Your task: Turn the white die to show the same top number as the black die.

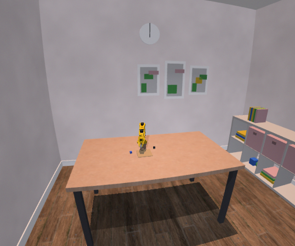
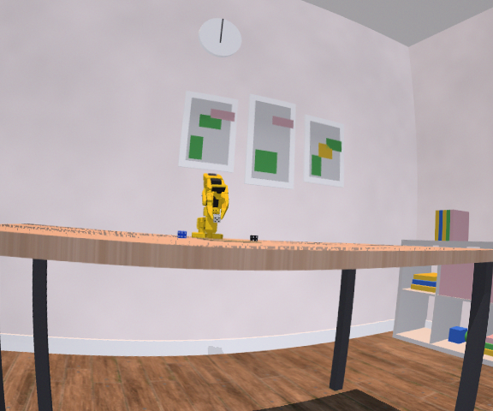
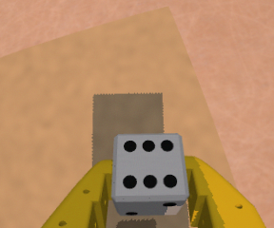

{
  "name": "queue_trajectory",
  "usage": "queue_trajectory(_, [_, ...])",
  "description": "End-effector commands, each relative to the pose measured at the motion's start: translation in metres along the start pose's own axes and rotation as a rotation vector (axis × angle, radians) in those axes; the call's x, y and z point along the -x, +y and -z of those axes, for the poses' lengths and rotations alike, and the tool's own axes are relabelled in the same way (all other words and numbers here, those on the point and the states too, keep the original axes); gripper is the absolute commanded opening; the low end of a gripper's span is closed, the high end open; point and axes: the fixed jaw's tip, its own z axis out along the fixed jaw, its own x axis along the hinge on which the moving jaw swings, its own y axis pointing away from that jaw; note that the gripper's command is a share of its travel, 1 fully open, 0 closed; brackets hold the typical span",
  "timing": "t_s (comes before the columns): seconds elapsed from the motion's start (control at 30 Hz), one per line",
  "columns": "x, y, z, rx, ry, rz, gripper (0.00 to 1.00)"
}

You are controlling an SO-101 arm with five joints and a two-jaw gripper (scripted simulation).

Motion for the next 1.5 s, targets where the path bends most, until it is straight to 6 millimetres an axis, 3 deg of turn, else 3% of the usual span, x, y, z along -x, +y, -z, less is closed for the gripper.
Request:
queue_trajectory(0.0, [0.014,0.003,0.002,0.011,-0.069,0.01,0.0])
queue_trajectory(0.7, [0.032,0.026,-0.02,0.095,-0.32,0.097,0.0])
queue_trajectory(1.47, [0.035,0.039,-0.021,0.139,-0.444,0.132,0.0])
